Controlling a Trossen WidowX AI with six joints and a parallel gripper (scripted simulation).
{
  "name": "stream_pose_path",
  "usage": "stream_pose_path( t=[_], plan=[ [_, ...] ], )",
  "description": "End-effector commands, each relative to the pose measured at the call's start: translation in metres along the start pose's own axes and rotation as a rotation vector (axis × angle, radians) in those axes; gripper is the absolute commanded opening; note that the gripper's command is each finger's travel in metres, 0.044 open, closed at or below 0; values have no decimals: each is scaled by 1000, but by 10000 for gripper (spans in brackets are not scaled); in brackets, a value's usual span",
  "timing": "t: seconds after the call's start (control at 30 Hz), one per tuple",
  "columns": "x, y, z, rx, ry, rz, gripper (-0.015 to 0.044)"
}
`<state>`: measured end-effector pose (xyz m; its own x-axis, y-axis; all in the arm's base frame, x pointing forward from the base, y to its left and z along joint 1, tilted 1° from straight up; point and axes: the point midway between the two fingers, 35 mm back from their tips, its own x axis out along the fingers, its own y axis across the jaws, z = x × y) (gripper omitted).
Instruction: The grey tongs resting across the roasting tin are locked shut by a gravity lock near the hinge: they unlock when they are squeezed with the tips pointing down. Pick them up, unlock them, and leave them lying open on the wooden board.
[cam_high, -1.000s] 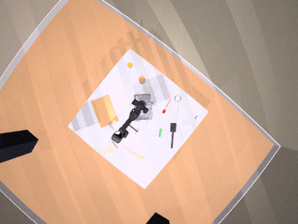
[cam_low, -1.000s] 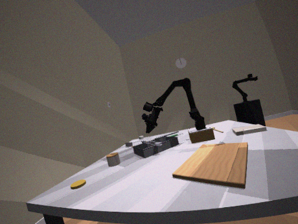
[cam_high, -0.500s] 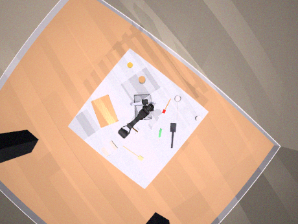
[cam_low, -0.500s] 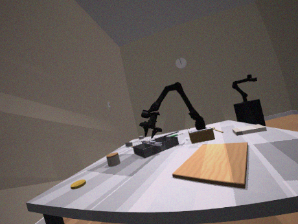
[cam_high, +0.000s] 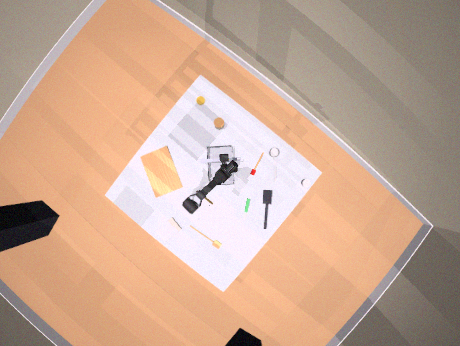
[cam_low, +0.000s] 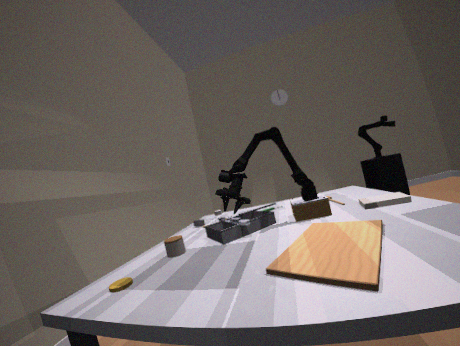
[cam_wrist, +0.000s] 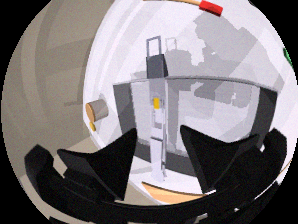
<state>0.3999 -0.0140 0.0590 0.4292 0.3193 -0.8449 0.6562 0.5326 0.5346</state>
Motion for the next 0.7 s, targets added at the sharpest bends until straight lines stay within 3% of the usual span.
stream_pose_path(
  t=[0.0, 0.67],
  plan=[
    [7, 0, 0, 3, 6, 0, 260],
    [39, 1, 0, 3, 6, 1, 260]
  ],
)
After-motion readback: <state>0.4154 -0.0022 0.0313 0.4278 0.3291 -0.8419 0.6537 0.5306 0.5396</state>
